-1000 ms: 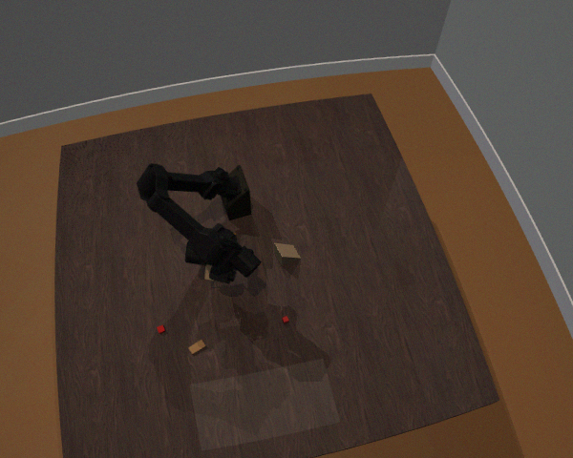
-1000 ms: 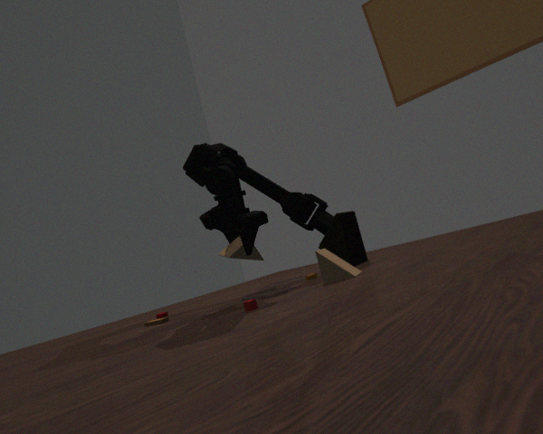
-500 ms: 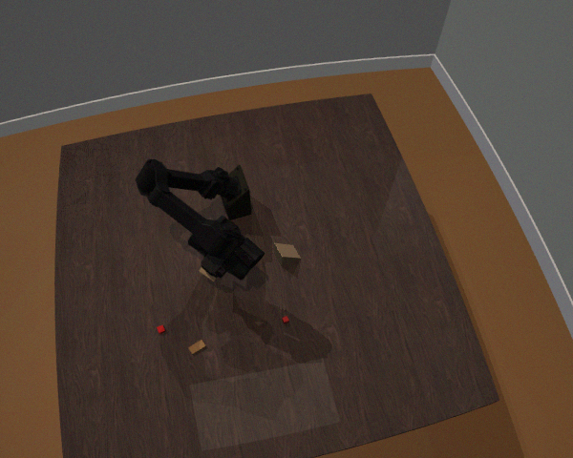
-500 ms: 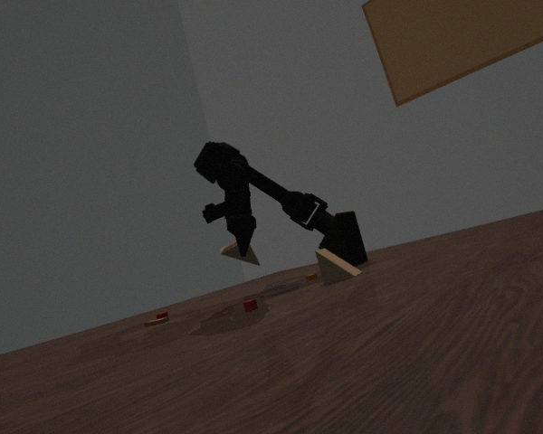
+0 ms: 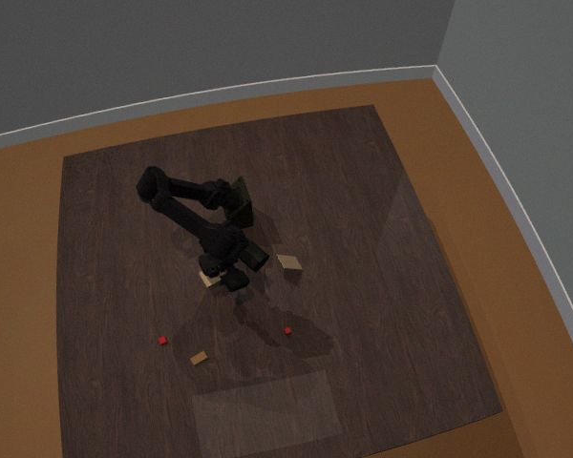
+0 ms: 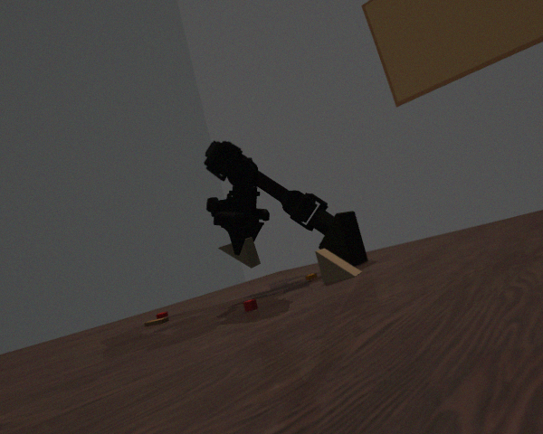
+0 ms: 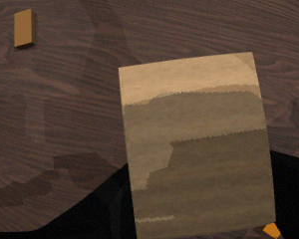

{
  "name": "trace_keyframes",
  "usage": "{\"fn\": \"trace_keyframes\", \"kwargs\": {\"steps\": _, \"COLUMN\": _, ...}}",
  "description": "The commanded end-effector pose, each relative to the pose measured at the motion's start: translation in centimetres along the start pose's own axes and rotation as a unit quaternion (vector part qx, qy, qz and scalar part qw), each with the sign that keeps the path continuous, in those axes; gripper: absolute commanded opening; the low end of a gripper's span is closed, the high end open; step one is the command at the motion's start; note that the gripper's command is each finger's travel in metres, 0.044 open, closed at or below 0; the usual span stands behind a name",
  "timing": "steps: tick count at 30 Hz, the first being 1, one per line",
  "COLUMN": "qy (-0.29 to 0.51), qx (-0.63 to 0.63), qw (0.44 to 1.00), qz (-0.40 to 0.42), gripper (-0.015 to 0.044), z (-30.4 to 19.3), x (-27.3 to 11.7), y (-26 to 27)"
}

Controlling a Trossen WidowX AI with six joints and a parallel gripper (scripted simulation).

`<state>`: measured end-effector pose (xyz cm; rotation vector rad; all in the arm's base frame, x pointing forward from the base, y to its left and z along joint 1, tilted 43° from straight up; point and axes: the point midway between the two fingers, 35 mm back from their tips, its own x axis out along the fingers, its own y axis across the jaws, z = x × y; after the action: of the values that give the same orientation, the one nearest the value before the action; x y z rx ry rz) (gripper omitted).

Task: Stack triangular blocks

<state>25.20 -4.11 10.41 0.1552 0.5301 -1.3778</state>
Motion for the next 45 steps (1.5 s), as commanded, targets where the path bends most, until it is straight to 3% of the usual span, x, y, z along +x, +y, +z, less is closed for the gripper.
{"fn": "trace_keyframes", "kwargs": {"steps": 1, "qy": -0.013, "qx": 0.057, "qw": 0.998, "qz": 0.014, "gripper": 0.0000, "z": 0.1, "x": -0.2, "y": 0.0}}
{"fn": "trace_keyframes", "kwargs": {"steps": 16, "qy": 0.000, "qx": 0.063, "qw": 0.998, "qz": 0.027, "gripper": 0.0000, "z": -1.9, "x": -2.2, "y": 2.1}}
{"fn": "trace_keyframes", "kwargs": {"steps": 45, "qy": 0.032, "qx": 0.055, "qw": 0.997, "qz": 0.044, "gripper": 0.0000, "z": -12.6, "x": -10.3, "y": 6.3}}
